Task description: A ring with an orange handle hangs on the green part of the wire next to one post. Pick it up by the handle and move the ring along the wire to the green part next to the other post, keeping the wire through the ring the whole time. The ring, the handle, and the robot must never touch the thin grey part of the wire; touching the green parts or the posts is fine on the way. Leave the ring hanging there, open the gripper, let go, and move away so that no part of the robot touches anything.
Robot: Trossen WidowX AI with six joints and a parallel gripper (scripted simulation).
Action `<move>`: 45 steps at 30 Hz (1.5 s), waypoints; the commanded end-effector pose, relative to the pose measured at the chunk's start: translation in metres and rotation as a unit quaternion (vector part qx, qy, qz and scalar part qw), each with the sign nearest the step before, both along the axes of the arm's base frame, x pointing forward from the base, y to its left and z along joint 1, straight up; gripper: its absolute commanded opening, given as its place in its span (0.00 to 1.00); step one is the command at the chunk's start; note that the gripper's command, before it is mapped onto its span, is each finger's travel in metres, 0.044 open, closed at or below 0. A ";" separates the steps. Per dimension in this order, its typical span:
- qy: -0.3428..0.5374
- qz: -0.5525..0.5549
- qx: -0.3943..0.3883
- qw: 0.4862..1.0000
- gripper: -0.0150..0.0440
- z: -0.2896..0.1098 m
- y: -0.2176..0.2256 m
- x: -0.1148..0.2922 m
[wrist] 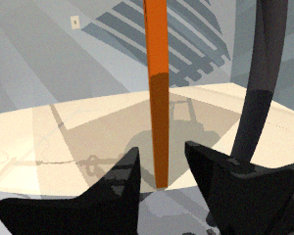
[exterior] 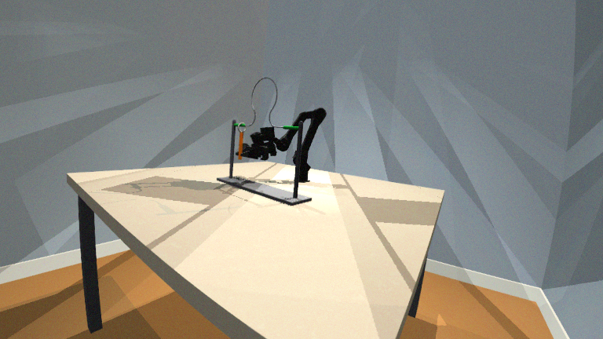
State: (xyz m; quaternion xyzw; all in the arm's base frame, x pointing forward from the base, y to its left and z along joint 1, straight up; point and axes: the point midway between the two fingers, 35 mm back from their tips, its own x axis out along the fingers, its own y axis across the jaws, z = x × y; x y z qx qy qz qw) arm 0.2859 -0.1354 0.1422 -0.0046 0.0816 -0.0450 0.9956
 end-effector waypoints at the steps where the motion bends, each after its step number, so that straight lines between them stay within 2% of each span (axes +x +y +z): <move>1: -0.002 -0.001 0.001 1.000 0.53 0.000 -0.001 0.006; 17: -0.004 -0.001 0.002 1.000 0.53 -0.006 0.000 0.030; 34: -0.005 -0.001 0.002 1.000 0.53 -0.006 0.000 0.030; 39: -0.003 0.001 0.000 1.000 0.30 -0.007 0.001 0.030; 41: -0.003 0.001 0.000 1.000 0.28 -0.007 0.001 0.030; 45: -0.003 0.001 0.000 1.000 0.10 -0.007 0.001 0.030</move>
